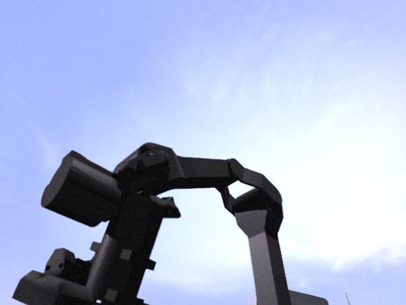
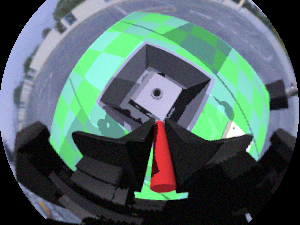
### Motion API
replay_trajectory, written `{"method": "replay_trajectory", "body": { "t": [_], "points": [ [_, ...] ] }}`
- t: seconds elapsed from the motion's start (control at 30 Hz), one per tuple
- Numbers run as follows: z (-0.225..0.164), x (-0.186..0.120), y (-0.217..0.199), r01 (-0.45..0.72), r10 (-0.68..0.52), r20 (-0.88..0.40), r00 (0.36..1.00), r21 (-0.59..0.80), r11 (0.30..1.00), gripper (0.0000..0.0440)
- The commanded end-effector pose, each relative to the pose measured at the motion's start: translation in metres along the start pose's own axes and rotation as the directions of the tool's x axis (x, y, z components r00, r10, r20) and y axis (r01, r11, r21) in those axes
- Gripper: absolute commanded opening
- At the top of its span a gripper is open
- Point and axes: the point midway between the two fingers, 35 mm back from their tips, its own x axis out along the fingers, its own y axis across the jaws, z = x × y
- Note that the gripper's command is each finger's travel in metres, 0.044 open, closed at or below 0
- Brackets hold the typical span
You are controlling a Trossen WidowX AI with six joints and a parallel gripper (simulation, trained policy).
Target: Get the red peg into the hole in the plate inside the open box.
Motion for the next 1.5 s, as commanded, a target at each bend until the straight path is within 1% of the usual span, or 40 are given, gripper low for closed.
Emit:
{"method": "replay_trajectory", "body": {
  "t": [0.0, 0.2, 0.43, 0.8, 0.83, 0.9, 1.07, 1.2, 1.4, 1.47],
  "points": [
    [0.013, 0.007, 0.003, -0.006, 0.006, 0.010, 1.000, 0.002, 1.000, 0.0000],
    [0.030, 0.027, 0.005, -0.002, 0.002, 0.001, 1.000, -0.019, 1.000, 0.0001],
    [0.043, 0.048, 0.005, -0.005, 0.003, -0.028, 1.000, -0.074, 0.997, 0.0002],
    [0.043, 0.078, 0.005, -0.026, 0.008, -0.096, 0.995, -0.183, 0.983, 0.0004],
    [0.042, 0.081, 0.004, -0.027, 0.007, -0.104, 0.995, -0.192, 0.981, 0.0013],
    [0.040, 0.085, 0.004, -0.030, 0.005, -0.121, 0.993, -0.209, 0.978, 0.0046],
    [0.040, 0.094, 0.005, -0.037, 0.003, -0.158, 0.988, -0.216, 0.976, 0.0164],
    [0.047, 0.091, 0.007, -0.052, 0.009, -0.166, 0.986, -0.253, 0.966, 0.0171],
    [0.066, 0.079, 0.024, -0.093, 0.051, -0.162, 0.985, -0.263, 0.960, 0.0185],
    [0.068, 0.079, 0.024, -0.082, 0.037, -0.176, 0.984, -0.260, 0.962, 0.0231]
  ]
}}
